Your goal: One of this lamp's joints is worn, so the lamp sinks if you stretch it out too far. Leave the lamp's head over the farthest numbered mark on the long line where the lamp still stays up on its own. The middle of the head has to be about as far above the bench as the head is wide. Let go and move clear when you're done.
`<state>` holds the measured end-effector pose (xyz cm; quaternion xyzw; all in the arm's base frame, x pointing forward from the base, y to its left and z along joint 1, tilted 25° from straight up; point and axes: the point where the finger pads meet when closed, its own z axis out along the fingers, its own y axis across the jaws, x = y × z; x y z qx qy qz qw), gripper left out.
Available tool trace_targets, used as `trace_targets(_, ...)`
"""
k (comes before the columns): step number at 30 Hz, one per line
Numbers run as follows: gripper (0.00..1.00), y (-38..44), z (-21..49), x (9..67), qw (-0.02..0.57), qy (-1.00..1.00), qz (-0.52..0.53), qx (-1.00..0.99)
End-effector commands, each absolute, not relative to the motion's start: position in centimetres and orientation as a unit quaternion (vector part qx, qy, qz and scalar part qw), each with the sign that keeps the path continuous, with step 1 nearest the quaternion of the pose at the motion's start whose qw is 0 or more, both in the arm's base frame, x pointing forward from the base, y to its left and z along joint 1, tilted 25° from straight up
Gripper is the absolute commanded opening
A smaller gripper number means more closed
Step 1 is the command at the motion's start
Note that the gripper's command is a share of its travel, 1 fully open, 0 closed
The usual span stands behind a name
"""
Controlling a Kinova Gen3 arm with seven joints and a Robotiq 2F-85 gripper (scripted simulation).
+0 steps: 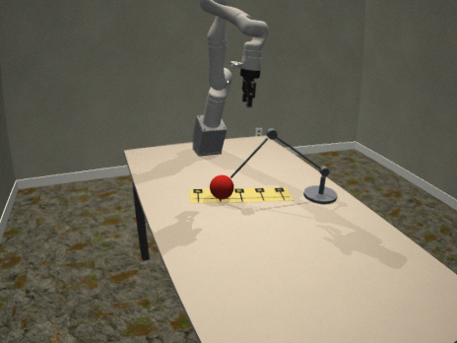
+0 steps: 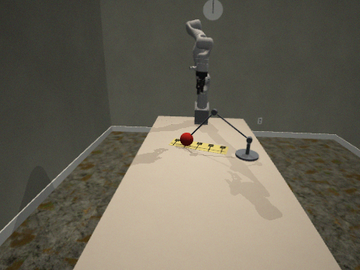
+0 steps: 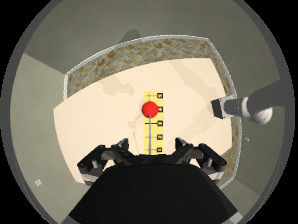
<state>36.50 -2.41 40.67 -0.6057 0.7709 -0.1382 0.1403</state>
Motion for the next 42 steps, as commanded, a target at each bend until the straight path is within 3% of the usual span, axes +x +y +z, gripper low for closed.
trace_targets(1, 1.00, -3.7, 40.7, 36.2, 0.144, 0.773, -0.137, -0.602)
trace_targets(13, 1.00, -8.0, 40.2, 35.3, 0.141, 0.772, -0.138, -0.604)
trace_targets(42, 1.00, -8.0, 40.0, 35.4, 0.318, 0.726, -0.007, -0.610)
